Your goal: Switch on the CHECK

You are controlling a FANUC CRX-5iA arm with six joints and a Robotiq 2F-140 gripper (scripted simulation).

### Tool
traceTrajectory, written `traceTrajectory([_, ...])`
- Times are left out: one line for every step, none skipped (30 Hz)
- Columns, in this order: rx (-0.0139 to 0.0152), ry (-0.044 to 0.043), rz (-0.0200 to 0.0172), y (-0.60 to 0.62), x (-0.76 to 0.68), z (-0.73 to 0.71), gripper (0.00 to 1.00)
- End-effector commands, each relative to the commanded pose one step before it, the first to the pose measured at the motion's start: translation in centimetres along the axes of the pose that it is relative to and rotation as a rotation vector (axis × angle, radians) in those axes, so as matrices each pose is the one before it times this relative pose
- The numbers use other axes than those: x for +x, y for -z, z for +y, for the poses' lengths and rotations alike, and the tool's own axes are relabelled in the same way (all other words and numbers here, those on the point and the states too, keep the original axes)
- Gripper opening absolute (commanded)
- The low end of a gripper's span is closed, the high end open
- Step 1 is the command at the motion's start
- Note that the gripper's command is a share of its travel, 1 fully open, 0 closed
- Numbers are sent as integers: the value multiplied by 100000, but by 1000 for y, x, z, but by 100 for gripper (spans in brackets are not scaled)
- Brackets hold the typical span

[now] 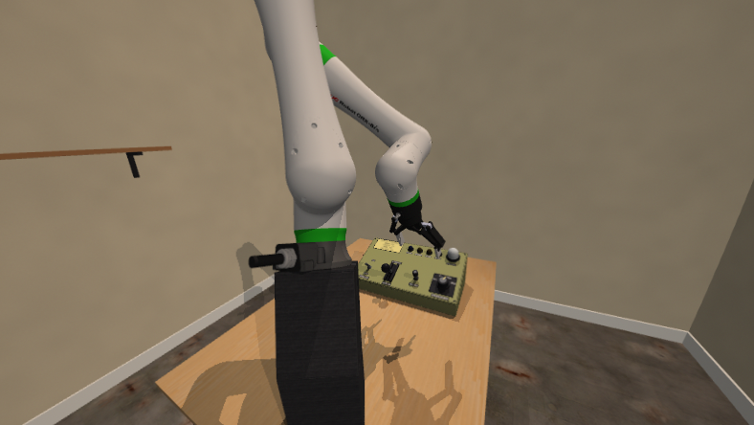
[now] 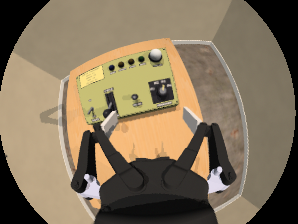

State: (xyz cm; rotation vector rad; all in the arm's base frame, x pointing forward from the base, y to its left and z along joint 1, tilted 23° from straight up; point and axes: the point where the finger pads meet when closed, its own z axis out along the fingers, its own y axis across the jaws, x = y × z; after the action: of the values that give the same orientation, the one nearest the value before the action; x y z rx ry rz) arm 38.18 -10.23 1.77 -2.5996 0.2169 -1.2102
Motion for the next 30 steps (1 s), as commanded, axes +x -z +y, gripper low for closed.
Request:
traceTrajectory([1517,279,-859,-75,289,-318,100])
traceTrajectory([876,165,-514,-47,152,-192,100])
traceTrajectory([0,0,0,0,0,0,100])
traceTrajectory([0,0,0,0,0,0,100])
traceTrajectory([1018,192,-621,-55,176,-224,100])
traceTrajectory([1161,219,-742,-62,200,-258,100])
traceTrajectory([1304,247,-877,-68,223,-293,100])
traceTrajectory([1443,274,-1029,-75,246,-328,100])
traceTrajectory([1575,300,-1197,-80,268,-363,100])
traceTrajectory([1695,324,-1382,-84,289,-397,100])
traceTrajectory([1801,347,-1586,-86,308,-430,100])
traceTrajectory([1887,366,-1808,-86,326,-461,100])
traceTrajectory([1948,382,-2048,-84,342,-490,100])
traceTrajectory([1981,394,-2304,-78,357,-516,100])
traceTrajectory([1979,401,-2576,-69,370,-538,100])
traceTrajectory([1938,401,-2861,-56,383,-556,100])
traceTrajectory([1852,394,-3154,-37,395,-570,100])
traceTrajectory([1716,378,-3451,-12,407,-578,100])
traceTrajectory([0,0,0,0,0,0,100])
traceTrajectory([0,0,0,0,0,0,100])
traceTrajectory([0,0,0,0,0,0,100])
traceTrajectory([1525,352,-3746,20,421,-582,100])
traceTrajectory([1276,314,-4031,59,436,-580,100])
traceTrajectory([965,263,-4298,108,455,-574,100])
traceTrajectory([0,0,0,0,0,0,100])
traceTrajectory([592,195,-4536,167,476,-563,100])
traceTrajectory([155,110,-4735,236,502,-549,100])
traceTrajectory([0,0,0,0,0,0,100])
traceTrajectory([-342,3,-4884,318,533,-533,100])
traceTrajectory([0,0,0,0,0,0,100])
